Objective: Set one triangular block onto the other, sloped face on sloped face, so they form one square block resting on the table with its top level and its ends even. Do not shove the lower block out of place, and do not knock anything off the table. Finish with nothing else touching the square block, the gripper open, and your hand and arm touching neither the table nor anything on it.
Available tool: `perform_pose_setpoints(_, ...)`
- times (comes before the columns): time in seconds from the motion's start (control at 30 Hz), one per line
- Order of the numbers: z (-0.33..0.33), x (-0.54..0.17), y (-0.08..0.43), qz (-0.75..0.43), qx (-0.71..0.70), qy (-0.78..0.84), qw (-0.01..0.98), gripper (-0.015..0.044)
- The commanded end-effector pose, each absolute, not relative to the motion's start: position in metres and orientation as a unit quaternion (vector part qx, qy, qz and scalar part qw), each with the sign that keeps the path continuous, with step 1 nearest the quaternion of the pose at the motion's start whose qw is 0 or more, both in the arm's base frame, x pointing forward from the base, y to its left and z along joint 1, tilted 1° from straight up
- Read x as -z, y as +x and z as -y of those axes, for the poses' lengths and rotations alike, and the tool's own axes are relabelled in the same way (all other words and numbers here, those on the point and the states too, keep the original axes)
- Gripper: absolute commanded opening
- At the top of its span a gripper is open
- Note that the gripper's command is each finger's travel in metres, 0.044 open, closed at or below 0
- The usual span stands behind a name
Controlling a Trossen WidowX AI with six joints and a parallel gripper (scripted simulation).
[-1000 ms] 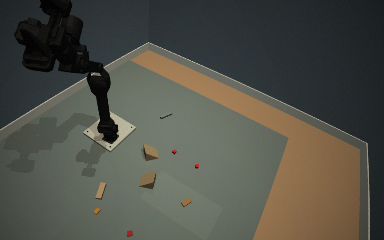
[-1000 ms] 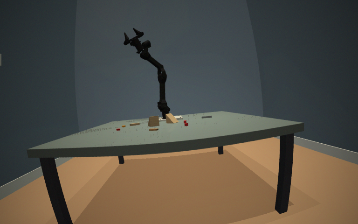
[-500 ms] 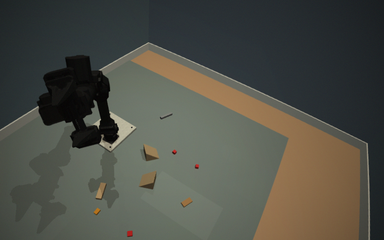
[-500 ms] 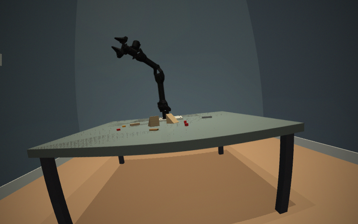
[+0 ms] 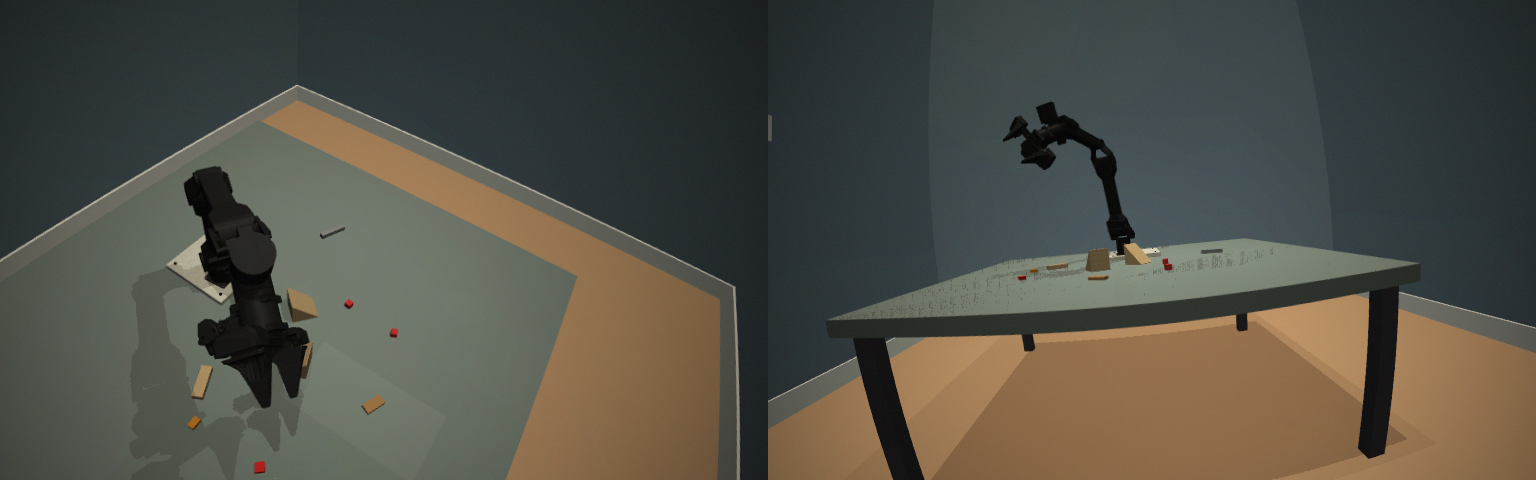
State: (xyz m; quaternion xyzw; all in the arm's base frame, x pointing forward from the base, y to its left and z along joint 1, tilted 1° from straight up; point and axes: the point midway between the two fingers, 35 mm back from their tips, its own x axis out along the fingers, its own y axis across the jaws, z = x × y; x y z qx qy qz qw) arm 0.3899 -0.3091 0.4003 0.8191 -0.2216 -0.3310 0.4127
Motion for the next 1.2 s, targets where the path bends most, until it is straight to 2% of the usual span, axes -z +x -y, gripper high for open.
perform_pose_setpoints(0.0,0.285,-0.345,0.407,0.166,0.393,0.830,0.359,0.0440)
perform_pose_setpoints(0.27,0.210,-0.233,0.414,0.050,0.548,0.797,0.250,0.0440)
perform_pose_setpoints(0.57,0.117,-0.146,0.369,-0.037,0.736,0.655,0.169,0.0440)
perform_pose_setpoints(0.7,0.095,-0.133,0.351,-0.048,0.781,0.602,0.160,0.0440)
perform_pose_setpoints(1.17,0.098,-0.120,0.349,-0.052,0.784,0.599,0.156,0.0440)
